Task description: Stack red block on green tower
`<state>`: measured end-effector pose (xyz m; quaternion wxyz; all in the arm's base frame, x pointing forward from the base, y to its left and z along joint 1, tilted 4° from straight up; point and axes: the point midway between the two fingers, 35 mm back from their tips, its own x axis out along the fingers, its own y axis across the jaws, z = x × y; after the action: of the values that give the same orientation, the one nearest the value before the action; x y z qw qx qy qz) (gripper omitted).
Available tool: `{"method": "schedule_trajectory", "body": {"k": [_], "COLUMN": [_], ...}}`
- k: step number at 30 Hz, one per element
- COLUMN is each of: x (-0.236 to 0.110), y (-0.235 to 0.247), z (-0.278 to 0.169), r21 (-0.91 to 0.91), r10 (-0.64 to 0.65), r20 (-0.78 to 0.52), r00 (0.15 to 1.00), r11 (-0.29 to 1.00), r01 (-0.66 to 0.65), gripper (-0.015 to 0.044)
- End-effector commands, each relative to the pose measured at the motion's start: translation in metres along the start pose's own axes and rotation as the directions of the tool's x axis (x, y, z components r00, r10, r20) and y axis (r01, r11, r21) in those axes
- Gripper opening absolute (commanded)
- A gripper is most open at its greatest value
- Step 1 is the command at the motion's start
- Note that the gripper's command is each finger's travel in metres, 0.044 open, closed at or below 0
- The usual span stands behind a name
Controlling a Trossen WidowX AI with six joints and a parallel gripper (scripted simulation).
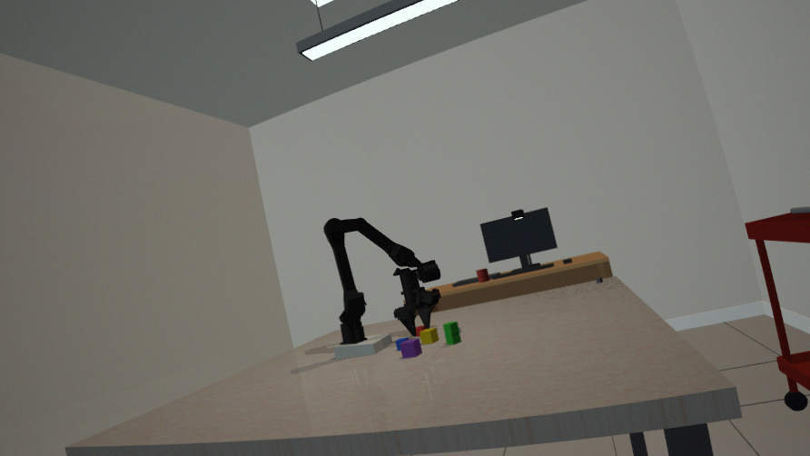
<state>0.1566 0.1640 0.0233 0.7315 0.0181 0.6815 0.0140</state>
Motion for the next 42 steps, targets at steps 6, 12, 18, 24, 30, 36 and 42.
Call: {"method": "schedule_trajectory", "body": {"k": [6, 12, 18, 24, 30, 36, 42], "x": [0.001, 0.001, 0.001, 0.001, -0.005, -0.034, -0.067], "y": [-0.001, -0.001, -0.001, -0.001, 0.000, 0.000, 0.000], "z": [0.000, 0.000, 0.000, 0.000, 0.000, 0.000, 0.000], "r21": [-0.007, -0.007, -0.007, -0.007, -0.007, -0.007, -0.007], "r10": [-0.003, -0.003, -0.003, -0.003, -0.003, -0.003, -0.002], "r20": [0.001, 0.001, 0.001, 0.001, 0.001, 0.002, 0.002], "r00": [1.000, 1.000, 1.000, 1.000, 1.000, 1.000, 1.000], "r11": [1.000, 1.000, 1.000, 1.000, 1.000, 1.000, 1.000], "r01": [0.003, 0.003, 0.003, 0.003, 0.003, 0.003, 0.002], "gripper": [0.0440, 0.0309, 0.0151, 0.0072, 0.0000, 0.0000, 0.0000]}}
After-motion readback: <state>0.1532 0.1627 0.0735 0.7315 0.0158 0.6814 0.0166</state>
